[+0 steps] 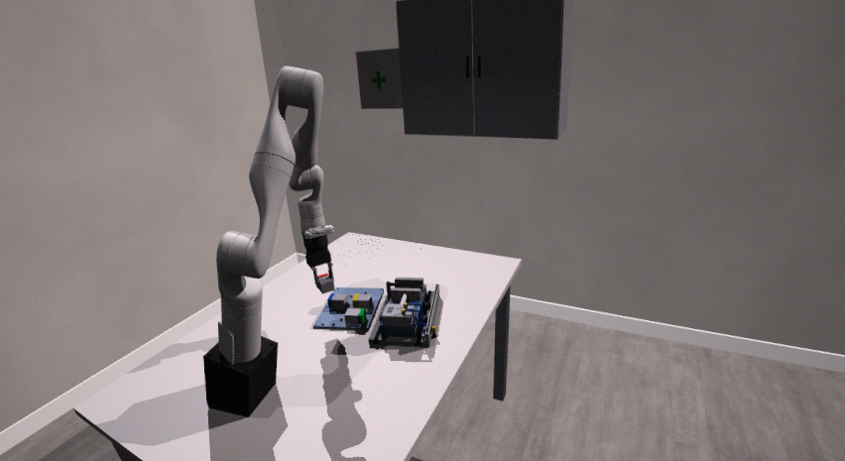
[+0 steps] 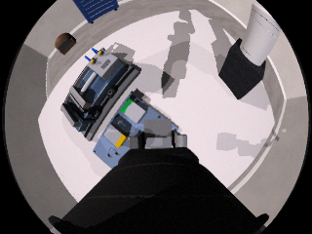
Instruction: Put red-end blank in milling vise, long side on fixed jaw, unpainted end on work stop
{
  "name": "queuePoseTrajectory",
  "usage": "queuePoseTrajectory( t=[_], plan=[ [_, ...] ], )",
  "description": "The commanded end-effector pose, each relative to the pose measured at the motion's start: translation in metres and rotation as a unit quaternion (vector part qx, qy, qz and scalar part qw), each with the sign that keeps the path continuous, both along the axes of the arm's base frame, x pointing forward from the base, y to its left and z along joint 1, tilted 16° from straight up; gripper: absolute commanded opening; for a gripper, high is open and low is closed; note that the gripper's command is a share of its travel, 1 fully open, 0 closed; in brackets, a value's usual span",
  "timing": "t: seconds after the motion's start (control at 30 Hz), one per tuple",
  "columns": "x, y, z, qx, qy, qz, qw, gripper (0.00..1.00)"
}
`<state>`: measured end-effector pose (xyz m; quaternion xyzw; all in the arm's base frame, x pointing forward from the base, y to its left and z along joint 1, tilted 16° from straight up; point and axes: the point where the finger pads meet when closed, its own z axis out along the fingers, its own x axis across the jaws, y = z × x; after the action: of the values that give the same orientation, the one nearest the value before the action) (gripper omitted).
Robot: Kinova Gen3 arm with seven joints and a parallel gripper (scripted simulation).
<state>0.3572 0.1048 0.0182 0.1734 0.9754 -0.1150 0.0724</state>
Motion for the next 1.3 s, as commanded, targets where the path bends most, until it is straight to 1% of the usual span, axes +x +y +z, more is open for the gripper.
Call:
queuePoseTrajectory(
  t=[0.0,0.67,1.17,1.27],
  plan=[
    [0.0005,0.0019,0.0005,0.002,-0.005,-0.012,1.0,0.0],
    [0.0005,0.0021,0.0006,0.009,-0.024,-0.082,0.996,0.0],
    [0.0006,0.0008,0.0007,0.021,-0.052,-0.192,0.98,0.0],
    [0.0007,0.0,0.0007,0.022,-0.053,-0.2,0.978,0.0]
  ],
)
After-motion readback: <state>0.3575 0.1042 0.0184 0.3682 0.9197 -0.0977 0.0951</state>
